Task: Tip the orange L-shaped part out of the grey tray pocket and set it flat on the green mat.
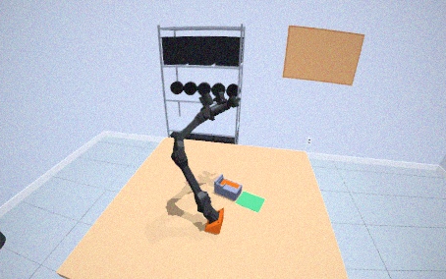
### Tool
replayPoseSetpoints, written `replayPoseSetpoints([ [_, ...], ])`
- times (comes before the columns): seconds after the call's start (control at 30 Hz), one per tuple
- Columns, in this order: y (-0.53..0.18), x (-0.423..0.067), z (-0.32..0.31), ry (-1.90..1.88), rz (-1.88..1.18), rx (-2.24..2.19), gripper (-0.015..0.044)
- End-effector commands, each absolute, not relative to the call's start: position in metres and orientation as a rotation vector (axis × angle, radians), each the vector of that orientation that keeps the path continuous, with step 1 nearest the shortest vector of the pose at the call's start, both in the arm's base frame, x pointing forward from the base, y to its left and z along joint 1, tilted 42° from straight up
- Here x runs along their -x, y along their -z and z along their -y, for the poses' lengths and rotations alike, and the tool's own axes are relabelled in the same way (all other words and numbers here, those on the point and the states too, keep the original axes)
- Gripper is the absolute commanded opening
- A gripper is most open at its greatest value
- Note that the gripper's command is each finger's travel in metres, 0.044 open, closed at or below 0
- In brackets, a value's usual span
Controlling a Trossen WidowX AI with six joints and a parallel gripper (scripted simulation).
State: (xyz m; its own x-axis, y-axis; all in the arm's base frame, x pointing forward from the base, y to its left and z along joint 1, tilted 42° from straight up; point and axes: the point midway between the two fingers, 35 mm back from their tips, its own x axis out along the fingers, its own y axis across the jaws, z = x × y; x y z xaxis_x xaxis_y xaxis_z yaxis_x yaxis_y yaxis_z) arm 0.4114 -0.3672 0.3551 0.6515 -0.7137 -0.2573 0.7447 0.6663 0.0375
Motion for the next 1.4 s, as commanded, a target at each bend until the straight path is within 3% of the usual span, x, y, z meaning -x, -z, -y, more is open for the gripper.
replayPoseSetpoints([
  [0.0,-0.280,-0.411,0.338,0.686,-0.510,-0.198,0.0180],
  [0.3,-0.138,-0.353,0.210,0.186,-1.155,-0.459,0.0180],
  [0.57,-0.118,-0.273,0.091,-0.244,-1.521,-0.879,0.0180],
  [1.37,-0.063,-0.278,0.039,-0.256,-1.527,-0.893,0.0180],
])
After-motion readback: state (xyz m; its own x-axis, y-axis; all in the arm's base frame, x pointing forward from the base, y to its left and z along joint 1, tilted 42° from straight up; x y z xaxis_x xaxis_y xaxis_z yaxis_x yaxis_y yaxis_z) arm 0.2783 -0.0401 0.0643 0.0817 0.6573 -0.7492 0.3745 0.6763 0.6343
